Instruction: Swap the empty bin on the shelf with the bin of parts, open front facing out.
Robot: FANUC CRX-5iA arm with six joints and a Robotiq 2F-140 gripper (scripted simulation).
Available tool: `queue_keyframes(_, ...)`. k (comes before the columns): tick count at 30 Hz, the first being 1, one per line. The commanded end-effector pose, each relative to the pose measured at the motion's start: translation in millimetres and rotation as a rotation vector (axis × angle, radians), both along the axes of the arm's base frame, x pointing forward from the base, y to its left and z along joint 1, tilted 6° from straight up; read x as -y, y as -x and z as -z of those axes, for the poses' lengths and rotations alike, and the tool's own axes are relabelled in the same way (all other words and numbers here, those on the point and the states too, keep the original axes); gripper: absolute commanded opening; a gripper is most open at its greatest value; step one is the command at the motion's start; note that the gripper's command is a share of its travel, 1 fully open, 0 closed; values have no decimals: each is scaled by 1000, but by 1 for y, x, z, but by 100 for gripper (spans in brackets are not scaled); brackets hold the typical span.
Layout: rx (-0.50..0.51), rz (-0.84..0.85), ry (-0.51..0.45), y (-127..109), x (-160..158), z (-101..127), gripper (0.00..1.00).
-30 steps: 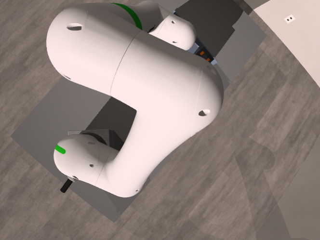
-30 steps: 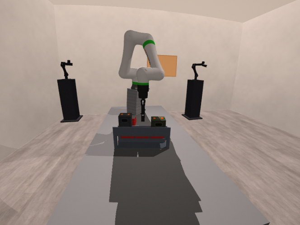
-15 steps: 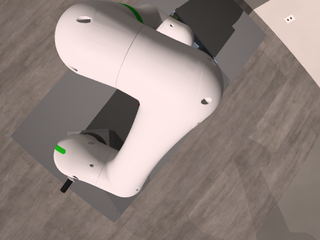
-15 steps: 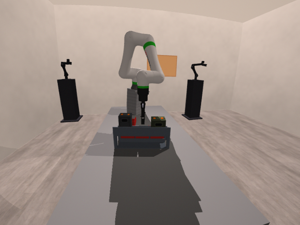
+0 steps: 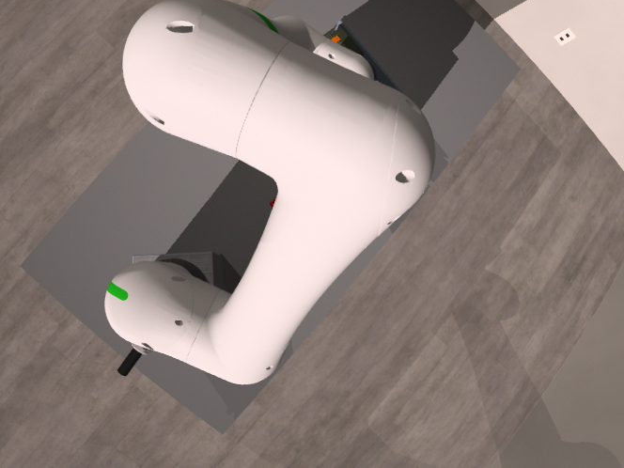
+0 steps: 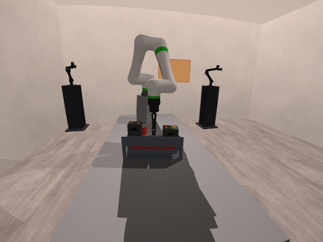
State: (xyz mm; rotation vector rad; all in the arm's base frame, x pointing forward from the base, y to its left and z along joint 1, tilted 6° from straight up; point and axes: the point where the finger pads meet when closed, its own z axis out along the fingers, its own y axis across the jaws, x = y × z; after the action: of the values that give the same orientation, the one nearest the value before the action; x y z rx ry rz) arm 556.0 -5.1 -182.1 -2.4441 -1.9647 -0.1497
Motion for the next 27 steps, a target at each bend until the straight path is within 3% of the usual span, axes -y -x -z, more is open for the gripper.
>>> queue_keyframes(1,2,0,0,-1,0,2,62)
queue_keyframes(27,2,0,0,-2,-1,10,62)
